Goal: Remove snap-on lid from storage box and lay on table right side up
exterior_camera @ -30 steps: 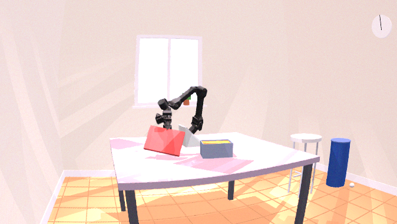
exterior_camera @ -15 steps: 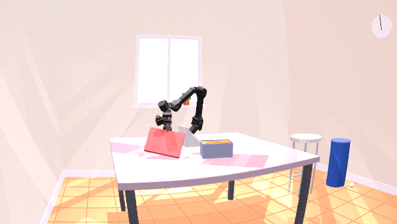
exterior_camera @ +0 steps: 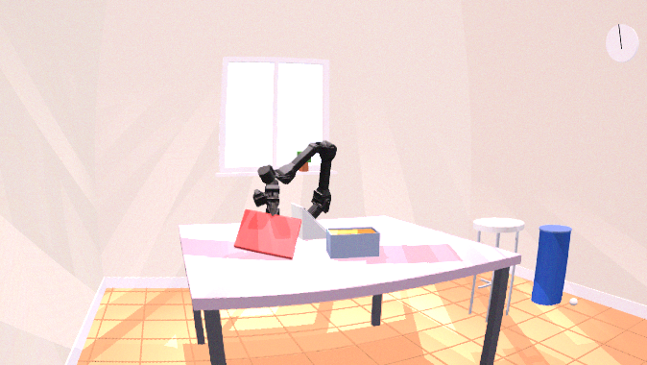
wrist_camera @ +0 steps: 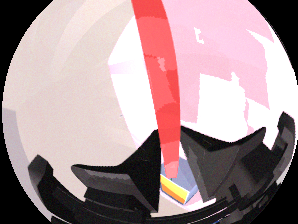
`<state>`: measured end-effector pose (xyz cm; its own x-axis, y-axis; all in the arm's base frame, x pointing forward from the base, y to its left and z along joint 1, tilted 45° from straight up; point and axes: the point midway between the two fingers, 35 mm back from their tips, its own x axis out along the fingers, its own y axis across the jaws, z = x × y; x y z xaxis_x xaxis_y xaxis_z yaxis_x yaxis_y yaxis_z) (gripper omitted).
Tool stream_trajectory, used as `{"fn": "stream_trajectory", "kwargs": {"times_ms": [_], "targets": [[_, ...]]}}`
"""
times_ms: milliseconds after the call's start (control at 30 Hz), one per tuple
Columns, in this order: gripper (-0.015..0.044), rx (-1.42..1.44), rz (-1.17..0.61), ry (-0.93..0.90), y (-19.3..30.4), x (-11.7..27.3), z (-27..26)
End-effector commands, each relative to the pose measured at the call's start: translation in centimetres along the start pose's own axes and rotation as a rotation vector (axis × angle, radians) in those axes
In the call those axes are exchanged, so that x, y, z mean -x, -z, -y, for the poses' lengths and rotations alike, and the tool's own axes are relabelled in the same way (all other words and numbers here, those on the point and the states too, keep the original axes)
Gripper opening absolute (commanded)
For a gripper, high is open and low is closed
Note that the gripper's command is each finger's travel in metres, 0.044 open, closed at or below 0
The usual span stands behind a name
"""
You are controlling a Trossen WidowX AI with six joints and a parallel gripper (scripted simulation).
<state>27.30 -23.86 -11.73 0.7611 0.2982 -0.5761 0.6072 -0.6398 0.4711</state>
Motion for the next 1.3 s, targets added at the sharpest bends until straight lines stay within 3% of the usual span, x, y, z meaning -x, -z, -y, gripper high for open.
{"fn": "stream_trajectory", "kwargs": {"times_ms": [0,1267], "targets": [[0.0000,-0.001,-0.001,0.007,0.1,-0.4,0.5],[0.0000,-0.002,-0.002,0.007,0.1,-2.4,2.9]]}}
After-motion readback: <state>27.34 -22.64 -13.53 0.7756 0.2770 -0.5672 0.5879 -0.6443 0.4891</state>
